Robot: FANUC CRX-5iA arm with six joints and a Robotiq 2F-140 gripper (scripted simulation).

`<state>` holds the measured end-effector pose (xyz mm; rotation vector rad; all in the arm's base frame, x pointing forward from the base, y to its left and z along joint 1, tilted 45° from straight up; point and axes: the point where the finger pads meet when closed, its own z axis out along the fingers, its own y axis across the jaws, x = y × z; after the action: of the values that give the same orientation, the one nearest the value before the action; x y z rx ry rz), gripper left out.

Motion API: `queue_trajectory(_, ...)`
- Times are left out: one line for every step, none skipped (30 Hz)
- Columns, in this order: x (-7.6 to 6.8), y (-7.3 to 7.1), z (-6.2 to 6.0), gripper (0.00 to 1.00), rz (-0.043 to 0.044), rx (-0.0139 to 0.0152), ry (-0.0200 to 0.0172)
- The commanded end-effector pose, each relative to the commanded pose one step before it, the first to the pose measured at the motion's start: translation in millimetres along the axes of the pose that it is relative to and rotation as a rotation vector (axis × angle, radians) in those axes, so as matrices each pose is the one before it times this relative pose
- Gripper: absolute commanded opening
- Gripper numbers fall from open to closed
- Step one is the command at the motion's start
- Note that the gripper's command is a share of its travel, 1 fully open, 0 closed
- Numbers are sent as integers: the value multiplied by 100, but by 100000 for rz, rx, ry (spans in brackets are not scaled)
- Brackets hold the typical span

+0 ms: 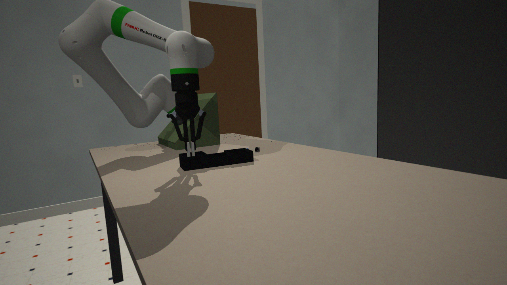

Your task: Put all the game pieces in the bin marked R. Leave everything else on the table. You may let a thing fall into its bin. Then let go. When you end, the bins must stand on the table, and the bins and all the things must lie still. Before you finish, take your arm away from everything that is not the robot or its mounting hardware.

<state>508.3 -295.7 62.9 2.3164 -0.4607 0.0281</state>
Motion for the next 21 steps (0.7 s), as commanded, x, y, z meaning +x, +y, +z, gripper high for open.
queue_trajectory(15, -10, -527, 5, -1, 13, 34)
queue_trajectory(0, 0, -133, 5, 0, 0, 0)
queue_trajectory(0, 0, -133, 5, 0, 0, 0)
queue_trajectory(0, 0, -133, 5, 0, 0, 0)
queue_trajectory(0, 0, -133, 5, 0, 0, 0)
queue_trajectory(0, 0, 0, 5, 0, 0, 0)
queue_trajectory(0, 0, 0, 5, 0, 0, 0)
queue_trajectory(0, 0, -133, 5, 0, 0, 0)
queue_trajectory(0, 0, -133, 5, 0, 0, 0)
queue_trajectory(0, 0, -133, 5, 0, 0, 0)
queue_trajectory(0, 0, -133, 5, 0, 0, 0)
queue_trajectory(0, 0, -133, 5, 0, 0, 0)
queue_trajectory(0, 0, -133, 5, 0, 0, 0)
queue_trajectory(0, 0, -133, 5, 0, 0, 0)
queue_trajectory(0, 0, -400, 5, 0, 0, 0)
queue_trajectory(0, 0, -400, 5, 0, 0, 0)
queue_trajectory(0, 0, -400, 5, 0, 0, 0)
queue_trajectory(0, 0, -400, 5, 0, 0, 0)
queue_trajectory(0, 0, -400, 5, 0, 0, 0)
queue_trajectory(0, 0, -400, 5, 0, 0, 0)
queue_trajectory(0, 0, -400, 5, 0, 0, 0)
